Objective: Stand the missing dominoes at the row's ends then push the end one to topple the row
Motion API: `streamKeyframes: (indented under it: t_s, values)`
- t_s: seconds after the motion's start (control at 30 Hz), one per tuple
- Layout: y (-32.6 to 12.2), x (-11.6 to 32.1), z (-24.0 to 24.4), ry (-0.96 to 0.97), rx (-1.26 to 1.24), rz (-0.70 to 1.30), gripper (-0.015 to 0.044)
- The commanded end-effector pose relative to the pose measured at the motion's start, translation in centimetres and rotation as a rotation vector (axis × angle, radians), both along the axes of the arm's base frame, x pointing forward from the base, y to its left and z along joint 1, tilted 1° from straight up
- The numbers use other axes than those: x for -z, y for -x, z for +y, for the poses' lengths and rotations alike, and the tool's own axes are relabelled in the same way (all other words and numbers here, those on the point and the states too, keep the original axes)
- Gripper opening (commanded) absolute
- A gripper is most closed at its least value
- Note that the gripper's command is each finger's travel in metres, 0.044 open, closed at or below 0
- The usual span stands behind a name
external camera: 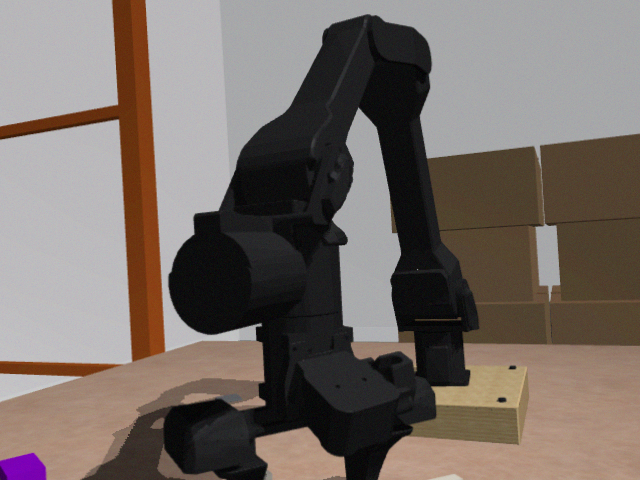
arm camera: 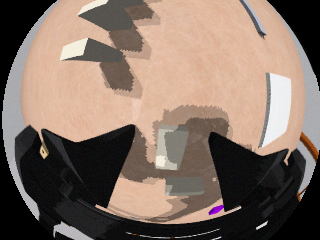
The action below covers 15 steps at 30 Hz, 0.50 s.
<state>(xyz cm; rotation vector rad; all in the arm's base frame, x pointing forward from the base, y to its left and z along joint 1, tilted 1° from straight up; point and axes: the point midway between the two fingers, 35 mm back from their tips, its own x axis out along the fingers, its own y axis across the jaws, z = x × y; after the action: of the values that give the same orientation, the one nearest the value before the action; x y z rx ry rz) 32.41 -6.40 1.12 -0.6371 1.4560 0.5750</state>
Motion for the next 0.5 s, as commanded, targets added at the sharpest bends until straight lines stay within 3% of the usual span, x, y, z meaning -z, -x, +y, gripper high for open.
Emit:
streamKeyframes:
  t_s: [0.0,0.2,0.47]
  values:
    - [0.03,0.21,0.1,-0.007,0.004,0.004,0.0256]
    - [0.03,0.21,0.1,-0.007,0.004,0.004,0.0107]
    - [0.03,0.21,0.1,-0.007,0.004,0.004,0.0107]
